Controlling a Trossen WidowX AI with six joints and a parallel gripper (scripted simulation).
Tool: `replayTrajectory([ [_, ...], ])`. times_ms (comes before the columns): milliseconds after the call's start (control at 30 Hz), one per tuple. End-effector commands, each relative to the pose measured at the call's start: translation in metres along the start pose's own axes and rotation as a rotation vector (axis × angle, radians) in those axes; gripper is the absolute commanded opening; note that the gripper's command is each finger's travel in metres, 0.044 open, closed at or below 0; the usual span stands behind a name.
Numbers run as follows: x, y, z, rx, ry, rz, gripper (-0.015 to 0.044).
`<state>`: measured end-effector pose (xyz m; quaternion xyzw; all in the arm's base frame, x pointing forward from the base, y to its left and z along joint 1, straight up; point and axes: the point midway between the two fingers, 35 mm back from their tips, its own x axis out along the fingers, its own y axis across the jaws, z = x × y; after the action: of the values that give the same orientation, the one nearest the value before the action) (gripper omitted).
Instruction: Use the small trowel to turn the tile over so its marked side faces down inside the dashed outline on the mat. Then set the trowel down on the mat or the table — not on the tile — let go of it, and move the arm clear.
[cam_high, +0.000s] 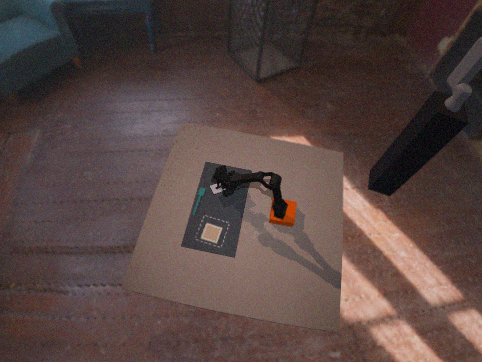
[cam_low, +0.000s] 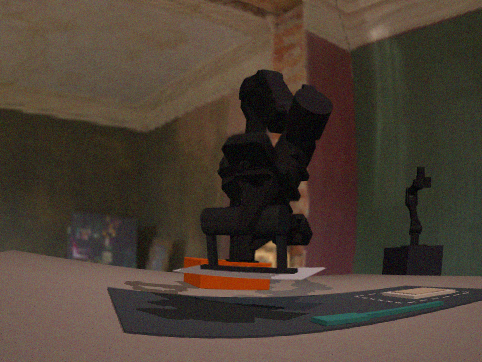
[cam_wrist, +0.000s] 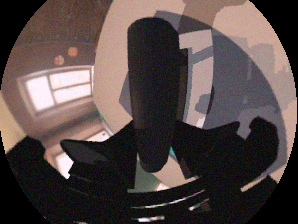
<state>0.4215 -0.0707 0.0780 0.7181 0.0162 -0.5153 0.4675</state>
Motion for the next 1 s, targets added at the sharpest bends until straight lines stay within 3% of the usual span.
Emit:
replayTrajectory([
  [0, 0.010, 0.016, 0.010, 0.093, -0.080, 0.023, 0.0000],
  [667, 0.062, 0.056, 0.077, 0.482, -0.488, 0.164, 0.0000],
  [967, 0.065, 0.058, 0.082, 0.508, -0.512, 0.182, 0.0000],
])
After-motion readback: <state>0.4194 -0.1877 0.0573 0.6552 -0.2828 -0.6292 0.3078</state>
